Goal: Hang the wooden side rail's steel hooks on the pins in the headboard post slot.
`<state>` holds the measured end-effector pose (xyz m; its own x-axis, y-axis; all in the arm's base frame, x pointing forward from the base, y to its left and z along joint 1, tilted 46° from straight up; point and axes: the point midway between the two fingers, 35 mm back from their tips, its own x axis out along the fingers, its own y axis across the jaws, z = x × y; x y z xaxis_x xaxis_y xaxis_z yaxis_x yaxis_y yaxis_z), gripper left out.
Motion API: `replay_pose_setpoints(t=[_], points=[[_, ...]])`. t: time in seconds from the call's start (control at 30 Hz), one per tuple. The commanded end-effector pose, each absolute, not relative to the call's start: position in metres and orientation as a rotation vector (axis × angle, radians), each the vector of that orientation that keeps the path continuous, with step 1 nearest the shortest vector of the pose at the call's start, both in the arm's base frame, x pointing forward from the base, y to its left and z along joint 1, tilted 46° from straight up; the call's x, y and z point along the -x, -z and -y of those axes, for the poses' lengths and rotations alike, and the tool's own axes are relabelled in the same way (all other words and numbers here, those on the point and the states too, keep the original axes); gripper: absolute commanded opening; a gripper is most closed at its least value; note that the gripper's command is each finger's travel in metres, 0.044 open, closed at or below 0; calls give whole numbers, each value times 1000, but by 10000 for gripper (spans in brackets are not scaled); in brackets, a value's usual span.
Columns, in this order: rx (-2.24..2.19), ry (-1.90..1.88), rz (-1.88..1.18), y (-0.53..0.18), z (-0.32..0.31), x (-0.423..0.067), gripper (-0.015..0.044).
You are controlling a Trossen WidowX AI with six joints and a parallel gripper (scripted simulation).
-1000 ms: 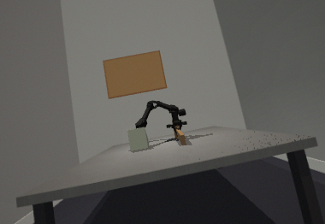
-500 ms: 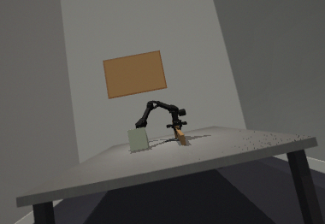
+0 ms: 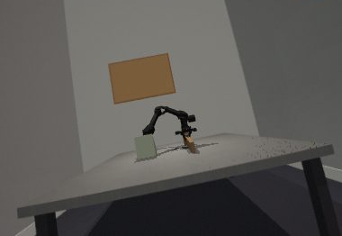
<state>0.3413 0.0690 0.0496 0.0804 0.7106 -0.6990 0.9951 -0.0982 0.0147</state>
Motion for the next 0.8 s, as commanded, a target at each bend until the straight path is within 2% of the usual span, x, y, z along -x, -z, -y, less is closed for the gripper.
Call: replay_pose_setpoints(t=[0.0,0.77], points=[[-1868,748,-1676,-51,-69,-342,0],[-1869,748,-1676,-53,-71,-342,0]])
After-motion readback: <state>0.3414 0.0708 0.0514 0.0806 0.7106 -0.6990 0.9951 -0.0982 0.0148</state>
